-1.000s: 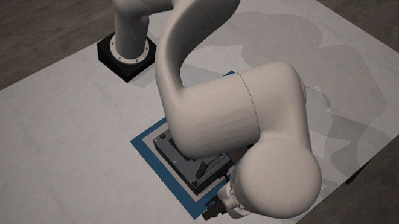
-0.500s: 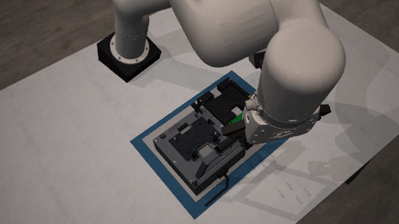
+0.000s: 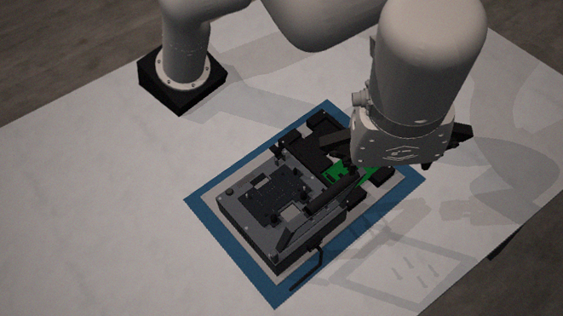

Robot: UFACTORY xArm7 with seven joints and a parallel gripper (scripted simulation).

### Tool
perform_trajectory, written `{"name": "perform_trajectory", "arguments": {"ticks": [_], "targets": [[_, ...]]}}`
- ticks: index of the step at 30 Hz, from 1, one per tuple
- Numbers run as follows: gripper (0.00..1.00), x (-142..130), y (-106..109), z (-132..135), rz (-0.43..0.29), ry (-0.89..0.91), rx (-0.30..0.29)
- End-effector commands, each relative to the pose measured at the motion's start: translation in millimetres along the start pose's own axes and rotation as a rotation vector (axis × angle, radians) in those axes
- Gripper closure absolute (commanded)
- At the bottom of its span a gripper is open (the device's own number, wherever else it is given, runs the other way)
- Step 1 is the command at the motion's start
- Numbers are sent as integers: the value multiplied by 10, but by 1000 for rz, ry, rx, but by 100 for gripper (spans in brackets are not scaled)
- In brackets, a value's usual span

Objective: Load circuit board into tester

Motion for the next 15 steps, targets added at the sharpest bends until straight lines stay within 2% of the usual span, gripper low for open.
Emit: {"name": "perform_trajectory", "arguments": {"ticks": [1,10,12,15], "targets": [[0,226,37,146,-29,-82,-3],[0,226,37,146,-29,-82,-3],[0,541,-6,300,-55,-212,-1],[0,541,-6,300,-55,-212,-1]]}}
Point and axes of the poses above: the point where the finger pads meet when closed, its own y axis back along the fingers, its own z axis across the jaws, x = y × z, the point moved 6 cm from there along y, back along the fingers, and after that the axes turned 15 degrees about y, right-handed, at the moved point
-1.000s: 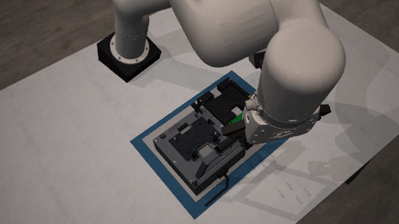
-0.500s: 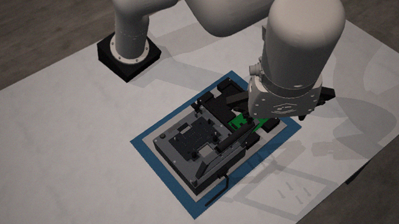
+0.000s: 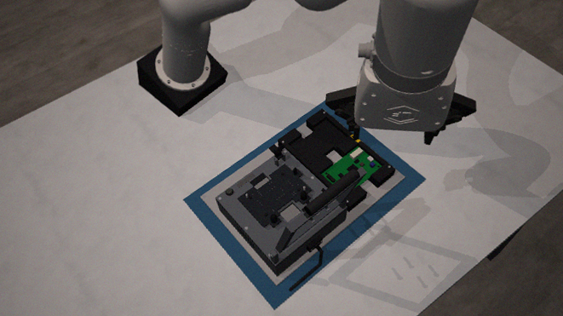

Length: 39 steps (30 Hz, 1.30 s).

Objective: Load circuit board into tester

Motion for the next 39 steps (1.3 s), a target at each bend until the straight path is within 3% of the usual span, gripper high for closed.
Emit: {"name": "perform_trajectory", "arguments": {"ticks": [1,8,10,12,14,22,30,39], "targets": [[0,161,21,56,-26,-59,-3],[0,161,21,56,-26,-59,-3],[0,475,-45,124,-54,-186,0],[0,475,-45,124,-54,-186,0],[0,719,-122,155,-80,-293,4],[0,1216,-368,138,-154,-546,8],[0,1470,-559,63,-211,-713,3],[0,1504,-590,47,-221,-739,2]]}}
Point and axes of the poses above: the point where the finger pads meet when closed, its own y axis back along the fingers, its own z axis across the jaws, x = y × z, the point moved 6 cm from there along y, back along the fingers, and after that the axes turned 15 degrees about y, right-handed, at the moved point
